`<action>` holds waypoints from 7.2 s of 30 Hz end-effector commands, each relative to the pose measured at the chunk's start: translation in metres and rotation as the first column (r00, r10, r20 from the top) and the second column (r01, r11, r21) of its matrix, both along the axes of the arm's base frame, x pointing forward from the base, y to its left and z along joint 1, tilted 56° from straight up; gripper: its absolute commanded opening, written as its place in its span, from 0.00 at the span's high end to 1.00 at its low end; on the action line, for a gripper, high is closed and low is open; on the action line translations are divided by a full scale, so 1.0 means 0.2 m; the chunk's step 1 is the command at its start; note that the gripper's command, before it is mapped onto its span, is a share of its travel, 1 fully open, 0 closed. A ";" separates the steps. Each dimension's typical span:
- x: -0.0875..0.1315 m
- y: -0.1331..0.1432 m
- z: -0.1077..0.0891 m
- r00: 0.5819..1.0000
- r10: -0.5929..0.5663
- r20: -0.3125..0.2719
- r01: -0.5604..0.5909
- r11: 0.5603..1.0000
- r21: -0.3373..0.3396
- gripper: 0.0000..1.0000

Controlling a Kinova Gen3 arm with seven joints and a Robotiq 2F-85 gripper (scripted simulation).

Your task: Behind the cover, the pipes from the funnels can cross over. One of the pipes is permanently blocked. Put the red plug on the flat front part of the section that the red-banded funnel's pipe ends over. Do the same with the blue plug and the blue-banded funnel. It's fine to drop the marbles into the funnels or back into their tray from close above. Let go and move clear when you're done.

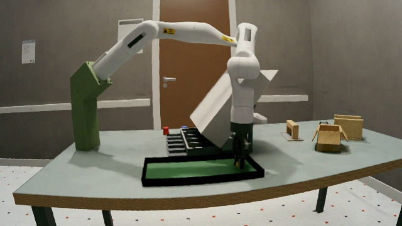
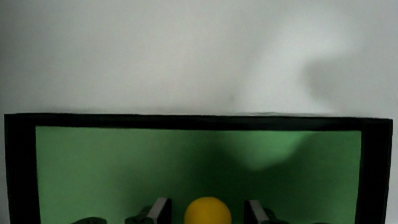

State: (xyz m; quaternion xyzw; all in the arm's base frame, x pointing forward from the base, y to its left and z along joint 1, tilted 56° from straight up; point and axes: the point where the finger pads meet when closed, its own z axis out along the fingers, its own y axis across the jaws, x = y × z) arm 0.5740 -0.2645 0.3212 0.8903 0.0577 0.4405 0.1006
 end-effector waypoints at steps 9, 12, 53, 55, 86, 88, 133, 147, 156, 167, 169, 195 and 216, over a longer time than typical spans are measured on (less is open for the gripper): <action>0.00 0.00 0.00 1.000 -0.001 0.001 0.001 1.000 0.000 1.00; 0.00 0.00 0.00 1.000 -0.001 0.001 0.001 1.000 0.000 1.00; -0.55 0.09 0.38 1.000 -0.001 0.002 0.001 1.000 0.000 1.00; -0.55 0.09 0.38 1.000 -0.001 0.002 0.001 1.000 0.000 1.00; -1.10 -0.02 -0.03 0.999 0.000 0.036 0.000 1.000 -0.008 1.00; -1.10 -0.02 -0.03 0.999 0.000 0.036 0.000 1.000 -0.008 1.00; -1.48 1.55 0.39 0.986 0.111 0.122 -0.118 0.992 0.046 1.00; -1.57 1.84 0.47 0.986 0.119 0.118 -0.124 0.992 0.038 1.00; -1.57 1.84 0.47 0.999 0.001 0.035 -0.001 1.000 -0.008 1.00; -1.57 1.84 0.47 0.999 0.000 0.037 0.001 1.000 -0.009 1.00; -1.57 1.84 0.47 0.999 0.000 0.037 0.001 1.000 -0.009 1.00; -1.09 2.02 1.15 0.998 0.020 0.052 -0.019 1.000 -0.013 1.00; -0.96 2.00 1.06 0.998 0.020 0.052 -0.019 1.000 -0.013 1.00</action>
